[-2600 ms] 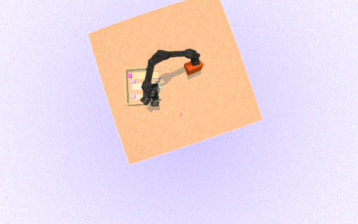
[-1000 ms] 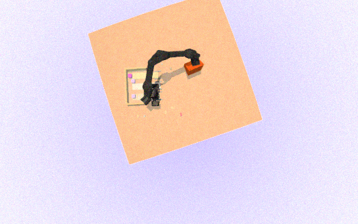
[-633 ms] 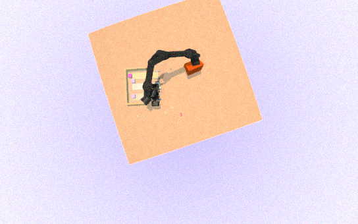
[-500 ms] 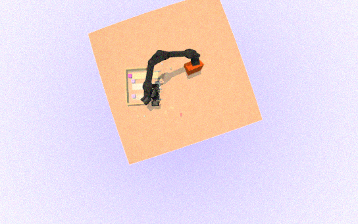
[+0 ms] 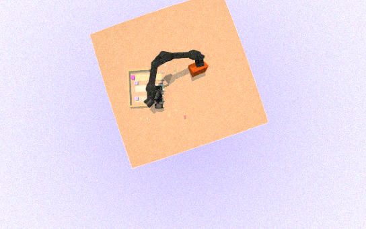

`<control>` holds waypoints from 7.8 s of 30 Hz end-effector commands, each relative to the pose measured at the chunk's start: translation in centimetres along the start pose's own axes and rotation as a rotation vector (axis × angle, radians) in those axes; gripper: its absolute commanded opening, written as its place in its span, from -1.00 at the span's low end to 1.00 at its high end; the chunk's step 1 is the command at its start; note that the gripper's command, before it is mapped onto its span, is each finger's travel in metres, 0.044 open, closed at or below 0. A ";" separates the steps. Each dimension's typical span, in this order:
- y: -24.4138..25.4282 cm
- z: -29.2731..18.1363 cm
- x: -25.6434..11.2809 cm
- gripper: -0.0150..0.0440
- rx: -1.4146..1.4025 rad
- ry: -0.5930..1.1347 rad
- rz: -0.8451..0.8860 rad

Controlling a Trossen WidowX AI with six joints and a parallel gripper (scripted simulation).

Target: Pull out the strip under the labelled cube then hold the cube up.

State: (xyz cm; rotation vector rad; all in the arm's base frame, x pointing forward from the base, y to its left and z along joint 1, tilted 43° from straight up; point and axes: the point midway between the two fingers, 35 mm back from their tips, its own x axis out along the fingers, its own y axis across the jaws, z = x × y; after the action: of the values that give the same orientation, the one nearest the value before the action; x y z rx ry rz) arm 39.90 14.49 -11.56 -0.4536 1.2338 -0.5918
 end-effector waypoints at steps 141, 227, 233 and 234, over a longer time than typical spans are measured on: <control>-0.3 -19.0 0.5 -0.49 -0.005 0.007 -0.001; -0.6 -0.6 -5.7 1.00 -0.026 0.000 -0.002; -0.7 1.2 -6.0 1.00 -0.026 -0.001 -0.002; -0.7 1.5 -6.0 1.00 -0.026 -0.001 -0.002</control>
State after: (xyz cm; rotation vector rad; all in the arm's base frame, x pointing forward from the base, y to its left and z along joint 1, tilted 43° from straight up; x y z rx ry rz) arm 38.77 17.72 -6.83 -0.4713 1.2459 -0.5793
